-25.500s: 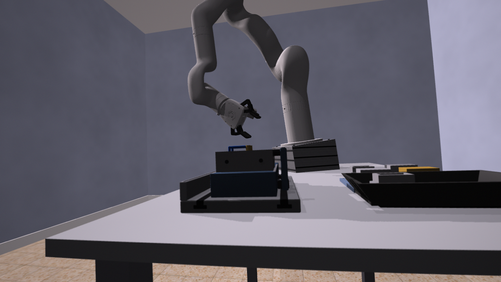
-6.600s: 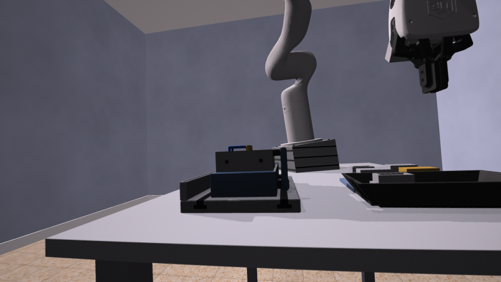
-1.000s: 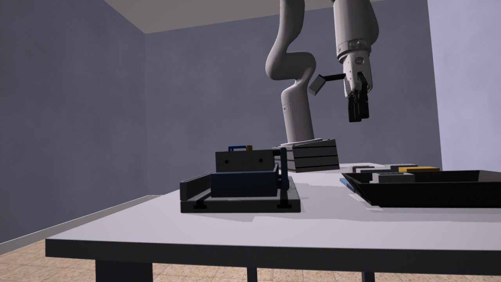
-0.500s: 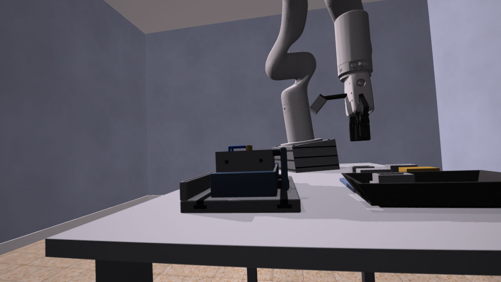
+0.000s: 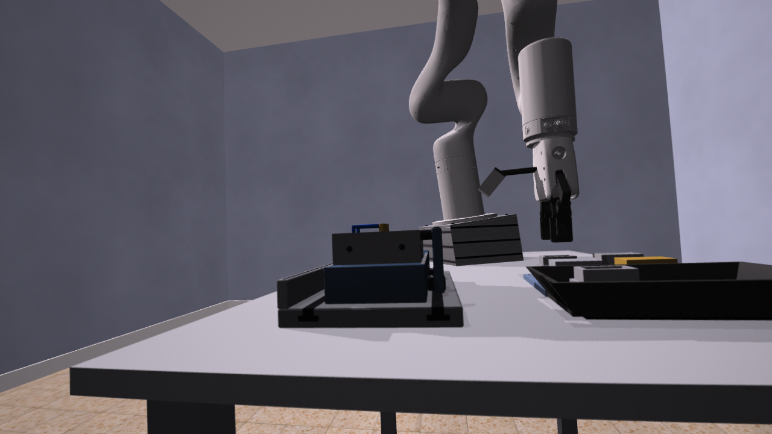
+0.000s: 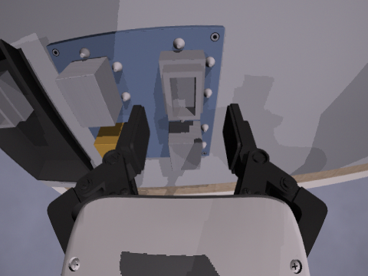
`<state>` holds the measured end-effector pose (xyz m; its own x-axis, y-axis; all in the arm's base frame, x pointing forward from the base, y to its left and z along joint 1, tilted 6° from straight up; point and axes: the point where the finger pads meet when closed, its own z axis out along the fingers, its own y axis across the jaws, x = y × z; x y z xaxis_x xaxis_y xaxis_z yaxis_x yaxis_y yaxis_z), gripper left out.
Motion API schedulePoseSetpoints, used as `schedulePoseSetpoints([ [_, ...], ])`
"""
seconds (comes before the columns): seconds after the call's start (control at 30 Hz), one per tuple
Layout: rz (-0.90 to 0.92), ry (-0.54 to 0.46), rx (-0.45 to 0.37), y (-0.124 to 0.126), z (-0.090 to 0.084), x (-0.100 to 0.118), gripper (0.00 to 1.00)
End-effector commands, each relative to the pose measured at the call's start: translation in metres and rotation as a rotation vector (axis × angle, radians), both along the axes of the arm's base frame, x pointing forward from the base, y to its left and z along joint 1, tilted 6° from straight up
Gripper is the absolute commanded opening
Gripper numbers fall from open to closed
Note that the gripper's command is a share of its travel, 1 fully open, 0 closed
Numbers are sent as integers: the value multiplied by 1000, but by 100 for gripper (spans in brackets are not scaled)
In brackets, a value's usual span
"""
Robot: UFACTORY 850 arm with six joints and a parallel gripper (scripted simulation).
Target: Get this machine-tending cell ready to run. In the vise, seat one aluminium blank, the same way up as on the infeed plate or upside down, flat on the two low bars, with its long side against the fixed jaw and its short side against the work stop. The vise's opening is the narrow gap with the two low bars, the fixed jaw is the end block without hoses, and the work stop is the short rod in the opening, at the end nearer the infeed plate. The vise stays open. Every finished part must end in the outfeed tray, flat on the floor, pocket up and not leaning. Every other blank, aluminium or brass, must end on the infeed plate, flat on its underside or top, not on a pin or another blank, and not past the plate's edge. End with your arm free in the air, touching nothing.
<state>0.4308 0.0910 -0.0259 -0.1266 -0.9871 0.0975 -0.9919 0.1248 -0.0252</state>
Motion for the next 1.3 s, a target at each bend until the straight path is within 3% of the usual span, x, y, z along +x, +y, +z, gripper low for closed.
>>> schedulePoseSetpoints([
  [0.0, 1, -31, -4, 0, -4, 1, 69],
  [0.4, 1, -31, -4, -2, -18, 2, 69],
  [1.27, 1, -31, -4, -2, -19, 2, 69],
])
